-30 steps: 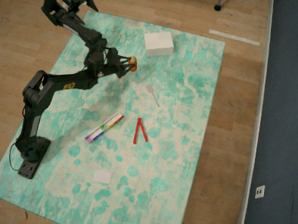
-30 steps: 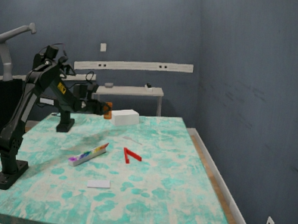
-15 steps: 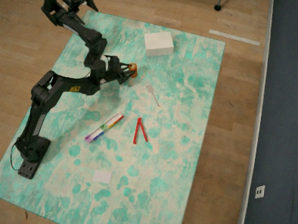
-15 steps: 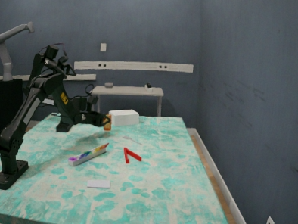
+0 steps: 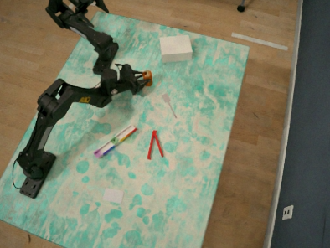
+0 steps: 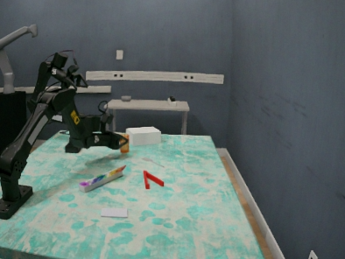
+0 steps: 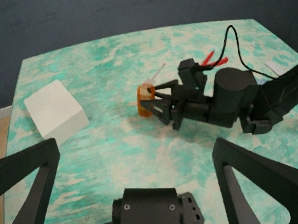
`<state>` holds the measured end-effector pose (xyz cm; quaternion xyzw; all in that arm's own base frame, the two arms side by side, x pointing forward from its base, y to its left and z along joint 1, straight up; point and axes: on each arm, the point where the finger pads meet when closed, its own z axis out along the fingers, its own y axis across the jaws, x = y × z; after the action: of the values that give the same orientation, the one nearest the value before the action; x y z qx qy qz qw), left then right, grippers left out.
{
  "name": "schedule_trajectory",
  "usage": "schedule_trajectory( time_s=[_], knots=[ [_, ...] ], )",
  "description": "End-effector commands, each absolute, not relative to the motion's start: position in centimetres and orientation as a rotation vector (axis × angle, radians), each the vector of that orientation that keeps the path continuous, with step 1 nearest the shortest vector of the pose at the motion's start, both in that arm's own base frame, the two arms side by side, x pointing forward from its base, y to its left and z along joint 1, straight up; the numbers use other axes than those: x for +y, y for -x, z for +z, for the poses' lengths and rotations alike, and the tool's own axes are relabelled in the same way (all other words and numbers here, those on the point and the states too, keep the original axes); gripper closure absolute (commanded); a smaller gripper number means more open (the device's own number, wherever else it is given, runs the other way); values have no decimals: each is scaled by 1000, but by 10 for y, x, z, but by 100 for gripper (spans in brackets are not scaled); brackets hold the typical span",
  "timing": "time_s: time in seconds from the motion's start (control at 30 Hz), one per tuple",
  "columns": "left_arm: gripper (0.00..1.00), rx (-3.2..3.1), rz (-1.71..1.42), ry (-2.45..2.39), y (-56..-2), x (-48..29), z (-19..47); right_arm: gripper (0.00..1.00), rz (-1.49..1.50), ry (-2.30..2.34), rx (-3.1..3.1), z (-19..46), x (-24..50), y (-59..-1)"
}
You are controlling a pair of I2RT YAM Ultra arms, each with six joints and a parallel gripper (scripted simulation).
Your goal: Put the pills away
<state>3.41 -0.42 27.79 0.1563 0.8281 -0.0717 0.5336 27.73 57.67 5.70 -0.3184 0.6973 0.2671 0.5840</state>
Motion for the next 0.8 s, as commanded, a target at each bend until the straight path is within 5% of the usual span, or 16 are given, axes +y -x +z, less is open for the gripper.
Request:
schedule_trajectory(
  time_s=[0.0,0.77],
  knots=[
    [0,1966,-169,-364,-35,-4,285,64,627,736,1612,58,572,-281],
    [0,1966,-169,-364,-35,-4,285,64,631,731,1609,49,575,-282]
  ],
)
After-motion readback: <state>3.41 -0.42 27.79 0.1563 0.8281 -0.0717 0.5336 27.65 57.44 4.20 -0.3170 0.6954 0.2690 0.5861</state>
